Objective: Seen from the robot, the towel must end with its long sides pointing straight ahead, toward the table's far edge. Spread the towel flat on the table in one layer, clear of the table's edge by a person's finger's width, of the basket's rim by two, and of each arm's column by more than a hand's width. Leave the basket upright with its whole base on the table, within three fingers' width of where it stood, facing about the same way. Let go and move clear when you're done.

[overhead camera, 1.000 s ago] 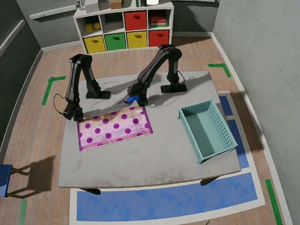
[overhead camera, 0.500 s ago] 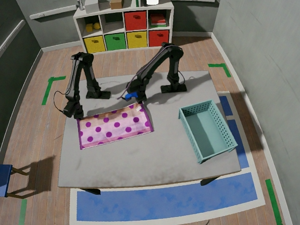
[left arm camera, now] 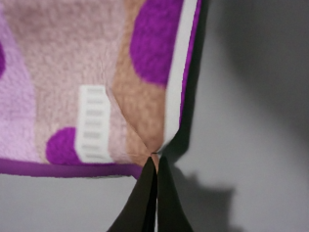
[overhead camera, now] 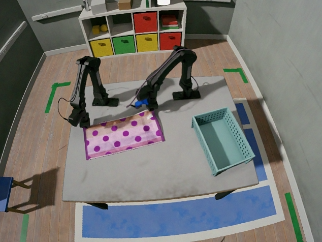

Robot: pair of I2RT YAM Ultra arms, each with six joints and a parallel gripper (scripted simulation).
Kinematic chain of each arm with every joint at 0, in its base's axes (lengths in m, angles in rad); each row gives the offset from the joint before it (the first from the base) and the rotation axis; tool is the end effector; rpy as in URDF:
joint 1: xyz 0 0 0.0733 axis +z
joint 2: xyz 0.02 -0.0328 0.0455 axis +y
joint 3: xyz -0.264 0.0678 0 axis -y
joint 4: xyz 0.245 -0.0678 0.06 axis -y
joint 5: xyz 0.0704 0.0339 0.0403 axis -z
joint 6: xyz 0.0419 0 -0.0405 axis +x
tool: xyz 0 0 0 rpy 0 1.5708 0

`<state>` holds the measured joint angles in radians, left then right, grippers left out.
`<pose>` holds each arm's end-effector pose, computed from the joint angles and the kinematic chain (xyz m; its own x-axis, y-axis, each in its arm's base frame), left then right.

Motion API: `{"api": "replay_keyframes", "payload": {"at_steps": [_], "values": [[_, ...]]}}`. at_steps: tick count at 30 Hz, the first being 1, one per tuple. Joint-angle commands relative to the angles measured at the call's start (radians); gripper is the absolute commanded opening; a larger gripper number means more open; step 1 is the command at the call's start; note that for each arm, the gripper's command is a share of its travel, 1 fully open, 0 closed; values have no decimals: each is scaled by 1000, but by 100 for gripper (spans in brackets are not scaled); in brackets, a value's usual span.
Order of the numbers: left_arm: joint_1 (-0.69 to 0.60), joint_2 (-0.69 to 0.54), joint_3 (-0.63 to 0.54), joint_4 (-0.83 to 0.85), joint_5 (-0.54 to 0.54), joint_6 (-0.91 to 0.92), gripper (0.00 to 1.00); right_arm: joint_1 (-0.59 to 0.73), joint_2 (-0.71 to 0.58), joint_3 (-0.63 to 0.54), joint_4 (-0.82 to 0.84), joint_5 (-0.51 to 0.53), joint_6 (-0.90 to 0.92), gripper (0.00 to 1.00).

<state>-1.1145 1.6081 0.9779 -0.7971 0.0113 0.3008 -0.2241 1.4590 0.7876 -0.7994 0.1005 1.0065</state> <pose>0.1235 -0.2502 0.1755 -0.1504 0.9787 -0.1399 0.9872 0.1562 0.0317 0.2242 -0.0543 0.1642 -0.3238 0.9361 -0.1377 0.9432 0.3308 0.0310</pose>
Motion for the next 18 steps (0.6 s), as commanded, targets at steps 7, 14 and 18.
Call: {"api": "replay_keyframes", "payload": {"at_steps": [7, 14, 18], "values": [[25, 0, 4, 32, 17, 18, 0, 14, -35, 41, -43, 15, -7, 0], [54, -19, 23, 9, 21, 42, 0, 14, -58, 34, -52, 18, -22, 0], [75, -21, 29, -2, 25, 59, 0, 9, -76, 29, -60, 20, -32, 0]]}}
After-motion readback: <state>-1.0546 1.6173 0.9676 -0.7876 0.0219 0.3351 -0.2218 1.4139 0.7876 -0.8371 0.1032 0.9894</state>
